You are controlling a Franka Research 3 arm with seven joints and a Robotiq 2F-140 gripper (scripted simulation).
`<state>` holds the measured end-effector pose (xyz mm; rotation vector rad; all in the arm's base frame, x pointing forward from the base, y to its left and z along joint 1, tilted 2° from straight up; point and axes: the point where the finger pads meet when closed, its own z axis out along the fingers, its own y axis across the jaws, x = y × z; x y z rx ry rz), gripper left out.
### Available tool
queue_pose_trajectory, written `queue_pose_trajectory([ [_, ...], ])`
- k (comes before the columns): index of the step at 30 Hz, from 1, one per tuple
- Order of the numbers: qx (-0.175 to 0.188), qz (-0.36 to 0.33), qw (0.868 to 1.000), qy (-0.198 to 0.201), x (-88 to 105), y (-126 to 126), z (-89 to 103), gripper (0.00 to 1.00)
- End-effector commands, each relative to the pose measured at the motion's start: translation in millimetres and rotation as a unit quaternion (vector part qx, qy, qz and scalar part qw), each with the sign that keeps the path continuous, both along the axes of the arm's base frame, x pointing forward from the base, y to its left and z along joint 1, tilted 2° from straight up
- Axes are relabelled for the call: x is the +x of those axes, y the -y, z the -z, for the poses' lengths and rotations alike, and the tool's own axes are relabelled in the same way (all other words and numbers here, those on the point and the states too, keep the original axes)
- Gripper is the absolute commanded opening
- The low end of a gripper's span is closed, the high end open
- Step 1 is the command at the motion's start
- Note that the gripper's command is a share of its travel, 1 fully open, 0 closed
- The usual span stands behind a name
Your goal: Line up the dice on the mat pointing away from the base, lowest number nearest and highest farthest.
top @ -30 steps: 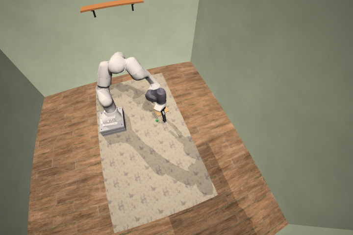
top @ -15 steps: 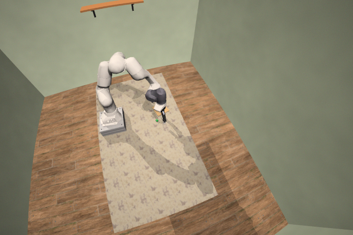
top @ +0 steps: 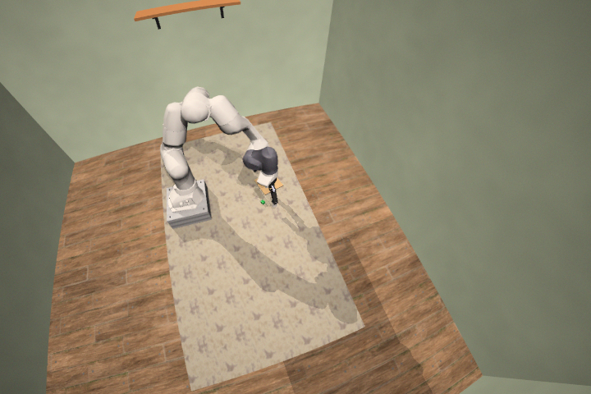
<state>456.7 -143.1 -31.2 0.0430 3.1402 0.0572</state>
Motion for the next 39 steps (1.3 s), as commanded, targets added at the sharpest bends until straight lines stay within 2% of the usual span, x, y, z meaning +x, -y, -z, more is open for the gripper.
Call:
queue_pose_trajectory([
  [1,0.000,0.004,1.000,0.001,-0.3,-11,-0.8,1.00],
  [8,0.000,0.004,1.000,0.001,-4.2,-36,-1.7,1.00],
  [22,0.000,0.004,1.000,0.001,-21.5,-151,-5.9,1.00],
  [24,0.000,0.004,1.000,0.001,-21.5,-151,-5.9,1.00],
  [32,0.000,0.004,1.000,0.001,-31.2,-216,-8.2,1.00],
  [39,0.000,0.004,1.000,0.001,-36.6,-251,-9.5,1.00],
])
